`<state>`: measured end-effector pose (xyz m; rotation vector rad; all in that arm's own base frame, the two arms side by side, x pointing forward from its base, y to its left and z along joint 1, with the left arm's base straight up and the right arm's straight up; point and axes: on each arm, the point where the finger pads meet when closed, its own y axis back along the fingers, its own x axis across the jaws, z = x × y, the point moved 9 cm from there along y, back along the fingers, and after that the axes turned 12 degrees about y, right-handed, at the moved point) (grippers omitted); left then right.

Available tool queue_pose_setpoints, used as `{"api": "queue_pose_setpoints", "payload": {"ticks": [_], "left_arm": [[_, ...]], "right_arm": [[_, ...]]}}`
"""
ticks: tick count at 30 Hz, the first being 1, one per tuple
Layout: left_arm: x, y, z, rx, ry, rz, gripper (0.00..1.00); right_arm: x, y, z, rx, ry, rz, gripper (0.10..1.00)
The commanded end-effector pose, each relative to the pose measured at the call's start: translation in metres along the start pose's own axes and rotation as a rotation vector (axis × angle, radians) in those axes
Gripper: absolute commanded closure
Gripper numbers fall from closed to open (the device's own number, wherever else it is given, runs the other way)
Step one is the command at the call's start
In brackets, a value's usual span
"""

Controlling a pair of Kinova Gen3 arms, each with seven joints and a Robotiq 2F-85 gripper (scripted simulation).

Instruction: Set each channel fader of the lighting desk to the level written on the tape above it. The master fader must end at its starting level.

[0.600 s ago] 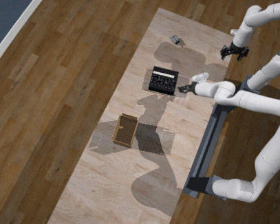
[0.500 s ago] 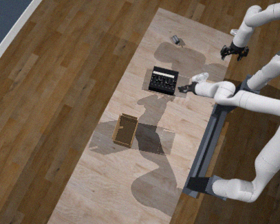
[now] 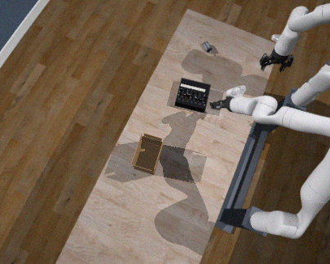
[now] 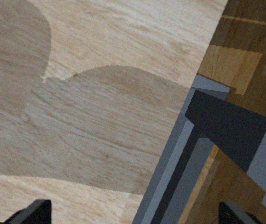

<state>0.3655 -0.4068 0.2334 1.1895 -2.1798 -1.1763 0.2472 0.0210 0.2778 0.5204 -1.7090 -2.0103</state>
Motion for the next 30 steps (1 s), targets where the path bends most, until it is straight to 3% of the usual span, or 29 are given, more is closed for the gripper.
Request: {"api": "queue_pose_setpoints", "payload": {"ticks": [1,7,14,16,21,30], "left_arm": [[0.0,0.001,-0.001,0.002,0.001,0.001,0.001],[0.0,0.001,-0.001,0.002,0.001,0.001,0.001],[0.0,0.001,-0.001,0.002,0.001,0.001,0.001],[0.0,0.001,-0.001,0.002,0.001,0.001,0.001],[0.0,0.001,-0.001,0.002,0.001,0.001,0.001],[0.0,0.001,-0.001,0.002,0.001,0.001,0.001]], "right_arm": [[0.0,0.0,0.0,0.001,0.0,-0.001,0.099],[-0.01,0.003,-0.003,0.002,-0.004,-0.001,0.099],[-0.052,0.013,-0.013,0.008,-0.027,0.0,0.099],[-0.052,0.013,-0.013,0.008,-0.027,0.0,0.099],[-0.102,0.023,-0.021,0.018,-0.059,0.002,0.099],[-0.173,0.029,-0.024,0.04,-0.115,0.003,0.099]]}}
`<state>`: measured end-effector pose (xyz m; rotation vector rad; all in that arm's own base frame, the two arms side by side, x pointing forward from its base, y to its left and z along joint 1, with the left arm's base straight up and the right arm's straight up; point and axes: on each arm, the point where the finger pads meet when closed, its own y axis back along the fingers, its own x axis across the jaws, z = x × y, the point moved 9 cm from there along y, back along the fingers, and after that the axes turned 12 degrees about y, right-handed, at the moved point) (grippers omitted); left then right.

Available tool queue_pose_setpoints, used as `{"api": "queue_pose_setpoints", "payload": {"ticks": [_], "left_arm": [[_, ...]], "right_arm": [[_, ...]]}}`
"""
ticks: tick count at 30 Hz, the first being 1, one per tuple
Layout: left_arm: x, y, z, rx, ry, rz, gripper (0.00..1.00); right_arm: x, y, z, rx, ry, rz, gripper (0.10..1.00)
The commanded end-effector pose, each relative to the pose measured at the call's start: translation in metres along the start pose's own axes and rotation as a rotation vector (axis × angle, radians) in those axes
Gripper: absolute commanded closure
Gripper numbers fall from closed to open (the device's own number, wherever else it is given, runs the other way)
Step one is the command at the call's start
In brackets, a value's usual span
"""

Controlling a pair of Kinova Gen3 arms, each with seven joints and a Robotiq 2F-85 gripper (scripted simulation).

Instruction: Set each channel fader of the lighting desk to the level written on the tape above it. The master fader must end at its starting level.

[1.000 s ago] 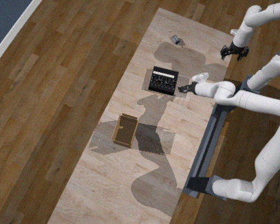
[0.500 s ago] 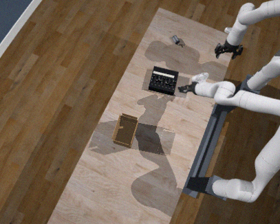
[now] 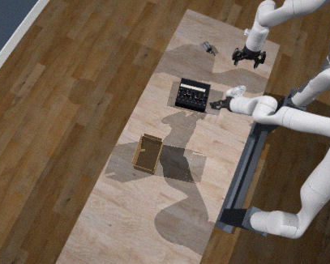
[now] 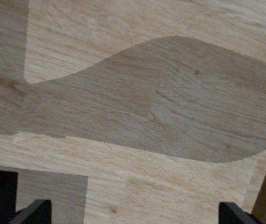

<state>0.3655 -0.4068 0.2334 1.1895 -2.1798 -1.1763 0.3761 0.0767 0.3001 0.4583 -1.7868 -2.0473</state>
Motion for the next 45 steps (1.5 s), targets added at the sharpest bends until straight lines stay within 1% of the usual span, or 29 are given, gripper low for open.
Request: {"api": "queue_pose_setpoints", "payload": {"ticks": [1,3,5,6,11,17,18,20,23,27,30,34,45], "left_arm": [[0.0,0.001,-0.001,0.002,0.001,0.001,0.001],[0.0,0.001,-0.001,0.002,0.001,0.001,0.001],[0.0,0.001,-0.001,0.002,0.001,0.001,0.001],[0.0,0.001,-0.001,0.002,0.001,0.001,0.001],[0.0,0.001,-0.001,0.002,0.001,0.001,0.001],[0.0,0.001,-0.001,0.002,0.001,0.001,0.001],[0.0,0.001,-0.001,0.002,0.001,0.001,0.001],[0.0,0.001,-0.001,0.002,0.001,0.001,0.001],[0.0,0.001,-0.001,0.002,0.001,0.001,0.001],[0.0,0.001,-0.001,0.002,0.001,0.001,0.001],[0.0,0.001,-0.001,0.002,0.001,0.001,0.001],[0.0,0.001,-0.001,0.002,0.001,0.001,0.001],[0.0,0.001,-0.001,0.002,0.001,0.001,0.001]], "right_arm": [[-0.043,0.003,0.002,0.019,-0.036,0.012,0.099],[-0.043,0.003,0.002,0.019,-0.036,0.012,0.099],[-0.07,0.003,0.005,0.03,-0.062,0.011,0.099],[-0.079,0.003,0.007,0.034,-0.07,0.011,0.099],[-0.117,0.001,0.015,0.052,-0.111,0.007,0.099],[-0.162,-0.005,0.03,0.078,-0.166,0.0,0.099],[-0.169,-0.006,0.033,0.083,-0.176,-0.001,0.099],[-0.169,-0.006,0.033,0.083,-0.176,-0.001,0.099],[-0.194,-0.011,0.044,0.1,-0.213,-0.008,0.099],[-0.219,-0.017,0.058,0.118,-0.252,-0.017,0.099],[-0.23,-0.021,0.065,0.128,-0.271,-0.022,0.099],[-0.237,-0.023,0.07,0.134,-0.285,-0.025,0.099],[-0.239,-0.024,0.071,0.135,-0.288,-0.026,0.099]]}}
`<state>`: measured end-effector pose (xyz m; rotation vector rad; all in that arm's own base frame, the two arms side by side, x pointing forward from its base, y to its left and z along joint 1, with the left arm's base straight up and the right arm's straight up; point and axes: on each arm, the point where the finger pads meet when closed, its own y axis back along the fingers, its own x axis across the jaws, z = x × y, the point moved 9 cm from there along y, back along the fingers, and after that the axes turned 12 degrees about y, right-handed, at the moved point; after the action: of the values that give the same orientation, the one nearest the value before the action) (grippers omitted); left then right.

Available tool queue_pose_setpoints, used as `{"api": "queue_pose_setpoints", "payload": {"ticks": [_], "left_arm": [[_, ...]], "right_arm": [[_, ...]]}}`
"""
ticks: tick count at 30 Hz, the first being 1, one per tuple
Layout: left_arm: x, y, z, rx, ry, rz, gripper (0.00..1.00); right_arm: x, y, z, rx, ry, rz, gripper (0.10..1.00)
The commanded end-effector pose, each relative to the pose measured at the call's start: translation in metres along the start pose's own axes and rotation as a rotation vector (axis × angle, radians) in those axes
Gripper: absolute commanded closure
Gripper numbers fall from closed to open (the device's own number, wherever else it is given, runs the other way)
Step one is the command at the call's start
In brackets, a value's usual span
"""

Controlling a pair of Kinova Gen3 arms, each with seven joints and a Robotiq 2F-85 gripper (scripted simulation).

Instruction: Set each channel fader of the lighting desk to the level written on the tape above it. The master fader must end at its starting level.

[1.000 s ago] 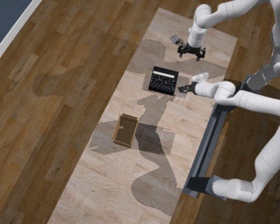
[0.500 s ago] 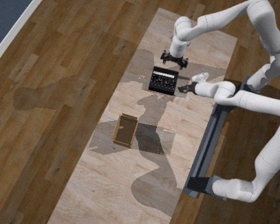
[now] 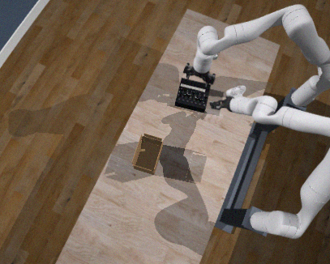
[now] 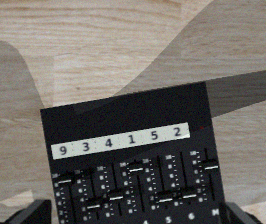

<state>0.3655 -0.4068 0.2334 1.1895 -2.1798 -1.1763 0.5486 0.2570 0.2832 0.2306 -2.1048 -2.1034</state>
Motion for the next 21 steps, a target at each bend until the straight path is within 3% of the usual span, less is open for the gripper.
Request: {"api": "queue_pose_setpoints", "payload": {"ticks": [1,9,12,15,21], "left_arm": [[0.0,0.001,-0.001,0.002,0.001,0.001,0.001],[0.0,0.001,-0.001,0.002,0.001,0.001,0.001],[0.0,0.001,-0.001,0.002,0.001,0.001,0.001],[0.0,0.001,-0.001,0.002,0.001,0.001,0.001],[0.0,0.001,-0.001,0.002,0.001,0.001,0.001]], "right_arm": [[0.0,0.001,0.0,-0.001,0.0,-0.002,0.099],[-0.001,-0.004,0.002,-0.005,0.013,-0.001,0.099],[-0.009,-0.04,0.017,-0.04,0.101,0.005,0.099],[-0.012,-0.064,0.028,-0.065,0.158,0.008,0.099],[-0.012,-0.067,0.029,-0.068,0.166,0.008,0.099]]}}
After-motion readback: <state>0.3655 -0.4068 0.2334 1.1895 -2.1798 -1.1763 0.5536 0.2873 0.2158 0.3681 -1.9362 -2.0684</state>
